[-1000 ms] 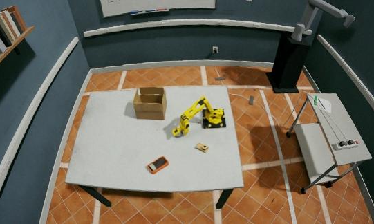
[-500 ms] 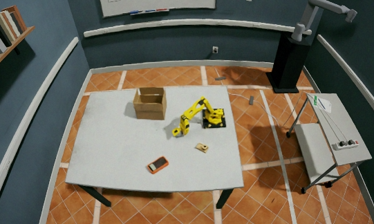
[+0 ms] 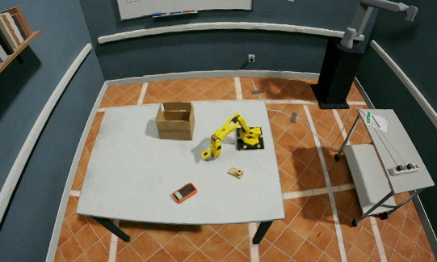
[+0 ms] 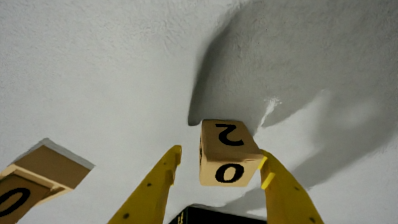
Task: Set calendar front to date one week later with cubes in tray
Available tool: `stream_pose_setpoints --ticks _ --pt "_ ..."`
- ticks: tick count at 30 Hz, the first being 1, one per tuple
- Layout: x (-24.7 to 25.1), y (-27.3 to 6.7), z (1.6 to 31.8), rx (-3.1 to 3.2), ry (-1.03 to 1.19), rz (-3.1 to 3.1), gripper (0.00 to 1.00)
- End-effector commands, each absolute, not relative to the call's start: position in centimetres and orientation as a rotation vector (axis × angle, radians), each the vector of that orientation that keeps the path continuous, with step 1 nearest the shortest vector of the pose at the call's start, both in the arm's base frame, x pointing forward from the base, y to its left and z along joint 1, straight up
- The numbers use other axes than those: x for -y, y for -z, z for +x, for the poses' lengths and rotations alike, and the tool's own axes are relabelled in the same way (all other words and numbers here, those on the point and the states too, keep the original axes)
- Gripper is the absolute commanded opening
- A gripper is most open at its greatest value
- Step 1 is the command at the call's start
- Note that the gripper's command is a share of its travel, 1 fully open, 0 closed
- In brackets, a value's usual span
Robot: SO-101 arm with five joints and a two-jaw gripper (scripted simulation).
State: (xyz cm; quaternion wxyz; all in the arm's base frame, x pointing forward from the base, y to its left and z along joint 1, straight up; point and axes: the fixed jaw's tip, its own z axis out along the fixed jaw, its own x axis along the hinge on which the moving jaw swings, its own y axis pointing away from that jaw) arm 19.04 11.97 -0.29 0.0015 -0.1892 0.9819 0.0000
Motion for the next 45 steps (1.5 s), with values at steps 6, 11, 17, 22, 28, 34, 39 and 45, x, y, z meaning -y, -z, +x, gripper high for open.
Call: stream_pose_setpoints --ticks 6,11,17,22,28,34,39,45 --pt "-11.36 0.78 18.87 -3.101 0.009 -0.605 0.25" --pt "-11.21 0.78 18.93 -3.101 0.009 -0.605 0.23" --pt "-11.07 0.78 18.98 -3.101 0.009 -0.605 0.21" --pt "-11.0 0.78 19.0 -3.101 0.008 -0.605 0.2" --pt "-10.99 0.78 19.01 -3.101 0.008 -0.605 0.2" --pt "-10.99 0.78 19.01 -3.101 0.008 -0.605 0.19" --pt "-10.99 0.78 19.01 -3.101 0.008 -0.605 0.16" --pt "-10.99 0.78 19.01 -3.101 0.008 -0.605 0.1"
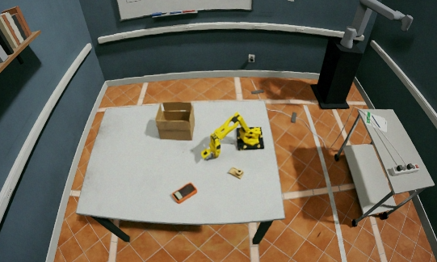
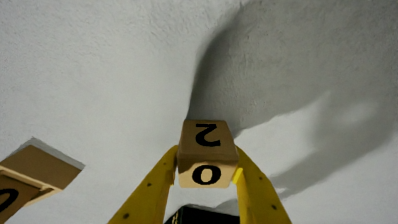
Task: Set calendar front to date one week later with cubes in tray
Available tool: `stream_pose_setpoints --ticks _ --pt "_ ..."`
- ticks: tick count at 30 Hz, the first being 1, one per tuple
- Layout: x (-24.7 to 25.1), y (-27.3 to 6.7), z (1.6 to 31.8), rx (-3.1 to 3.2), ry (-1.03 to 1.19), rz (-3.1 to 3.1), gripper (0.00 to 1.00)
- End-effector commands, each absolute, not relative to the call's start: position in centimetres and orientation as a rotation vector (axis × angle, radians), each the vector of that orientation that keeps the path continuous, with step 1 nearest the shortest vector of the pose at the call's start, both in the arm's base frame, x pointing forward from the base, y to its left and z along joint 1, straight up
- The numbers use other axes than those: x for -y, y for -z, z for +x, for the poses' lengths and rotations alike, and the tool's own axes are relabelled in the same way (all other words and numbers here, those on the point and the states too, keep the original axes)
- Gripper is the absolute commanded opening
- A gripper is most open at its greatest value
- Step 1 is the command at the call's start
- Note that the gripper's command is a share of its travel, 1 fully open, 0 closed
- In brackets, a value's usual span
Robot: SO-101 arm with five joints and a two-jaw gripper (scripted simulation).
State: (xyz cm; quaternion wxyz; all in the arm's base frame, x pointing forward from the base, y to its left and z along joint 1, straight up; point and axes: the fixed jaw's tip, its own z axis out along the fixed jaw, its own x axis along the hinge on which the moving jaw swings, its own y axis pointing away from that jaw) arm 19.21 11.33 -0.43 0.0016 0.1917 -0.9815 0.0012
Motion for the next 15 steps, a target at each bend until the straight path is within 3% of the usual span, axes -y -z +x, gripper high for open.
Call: stream_pose_setpoints --ticks 1,15 --pt "-10.99 0.78 19.01 3.066 -0.008 0.599 0.1" --pt "-10.99 0.78 19.01 3.066 -0.008 0.599 0.0"
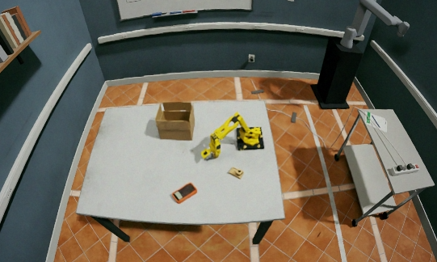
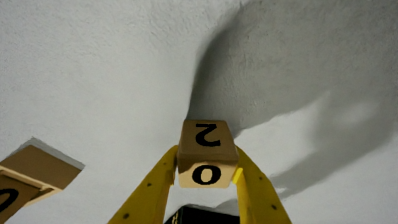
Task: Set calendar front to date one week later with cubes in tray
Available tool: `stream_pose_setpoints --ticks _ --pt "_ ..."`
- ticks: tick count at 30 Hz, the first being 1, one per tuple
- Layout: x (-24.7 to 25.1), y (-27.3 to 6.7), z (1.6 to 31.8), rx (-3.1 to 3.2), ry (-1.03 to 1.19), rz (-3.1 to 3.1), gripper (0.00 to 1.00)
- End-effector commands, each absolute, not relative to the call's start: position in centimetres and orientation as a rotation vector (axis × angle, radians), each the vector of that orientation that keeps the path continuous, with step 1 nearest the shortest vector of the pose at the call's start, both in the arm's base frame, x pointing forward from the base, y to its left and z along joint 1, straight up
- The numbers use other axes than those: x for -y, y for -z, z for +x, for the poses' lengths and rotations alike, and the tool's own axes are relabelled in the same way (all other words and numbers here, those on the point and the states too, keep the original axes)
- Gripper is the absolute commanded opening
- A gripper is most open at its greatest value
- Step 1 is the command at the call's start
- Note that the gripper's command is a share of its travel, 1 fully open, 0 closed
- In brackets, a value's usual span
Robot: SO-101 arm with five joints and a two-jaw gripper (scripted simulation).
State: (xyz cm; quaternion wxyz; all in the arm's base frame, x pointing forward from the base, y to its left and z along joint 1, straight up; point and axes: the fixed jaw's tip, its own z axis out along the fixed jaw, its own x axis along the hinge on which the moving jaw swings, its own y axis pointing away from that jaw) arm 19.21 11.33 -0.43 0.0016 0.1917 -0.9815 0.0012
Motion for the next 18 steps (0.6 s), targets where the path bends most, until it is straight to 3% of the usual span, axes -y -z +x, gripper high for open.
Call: stream_pose_setpoints --ticks 1,18 --pt "-11.0 0.8 19.0 3.066 -0.008 0.599 0.0" --pt "-11.3 -1.7 19.1 3.066 -0.009 0.599 0.0"
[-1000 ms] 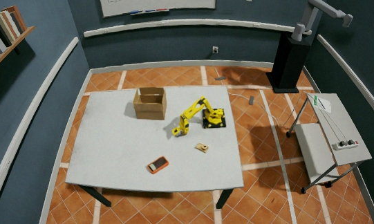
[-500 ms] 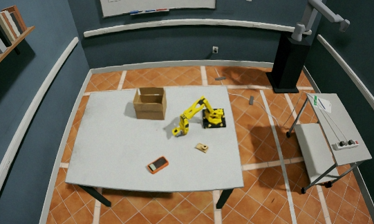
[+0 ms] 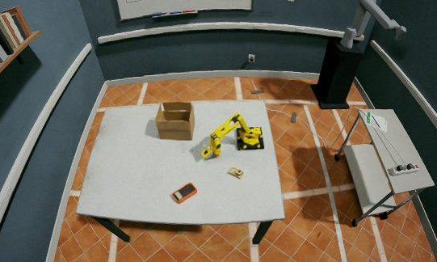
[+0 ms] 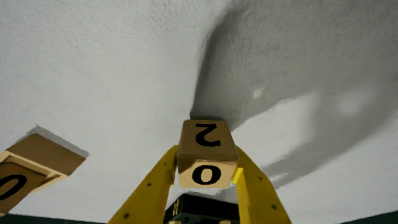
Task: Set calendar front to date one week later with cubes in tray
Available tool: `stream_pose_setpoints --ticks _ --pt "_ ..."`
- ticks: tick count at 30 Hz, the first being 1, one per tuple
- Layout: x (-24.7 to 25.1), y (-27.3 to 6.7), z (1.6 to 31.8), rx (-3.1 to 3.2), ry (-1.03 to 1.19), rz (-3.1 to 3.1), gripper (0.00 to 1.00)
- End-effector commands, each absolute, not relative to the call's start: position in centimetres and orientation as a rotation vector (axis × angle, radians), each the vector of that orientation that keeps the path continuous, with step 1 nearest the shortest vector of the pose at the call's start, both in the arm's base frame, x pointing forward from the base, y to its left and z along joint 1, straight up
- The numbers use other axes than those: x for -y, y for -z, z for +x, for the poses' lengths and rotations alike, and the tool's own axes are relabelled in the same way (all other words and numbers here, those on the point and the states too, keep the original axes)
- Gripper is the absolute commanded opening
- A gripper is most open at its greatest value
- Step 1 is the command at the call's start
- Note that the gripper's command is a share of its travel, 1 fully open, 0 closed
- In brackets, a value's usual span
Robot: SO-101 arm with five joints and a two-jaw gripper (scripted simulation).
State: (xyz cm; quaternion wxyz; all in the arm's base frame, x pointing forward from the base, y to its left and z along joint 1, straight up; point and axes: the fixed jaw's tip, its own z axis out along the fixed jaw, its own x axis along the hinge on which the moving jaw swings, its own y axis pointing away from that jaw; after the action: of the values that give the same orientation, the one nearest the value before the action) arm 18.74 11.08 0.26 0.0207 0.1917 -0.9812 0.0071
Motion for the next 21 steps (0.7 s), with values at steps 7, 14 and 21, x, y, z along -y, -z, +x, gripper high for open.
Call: stream_pose_setpoints --ticks 7,14,21 --pt "-11.4 -3.2 19.0 3.066 -0.009 0.599 0.0" --pt "-11.5 -4.2 18.8 3.066 -0.009 0.599 0.0" --pt "-11.5 -4.2 18.8 3.066 -0.009 0.599 0.0"
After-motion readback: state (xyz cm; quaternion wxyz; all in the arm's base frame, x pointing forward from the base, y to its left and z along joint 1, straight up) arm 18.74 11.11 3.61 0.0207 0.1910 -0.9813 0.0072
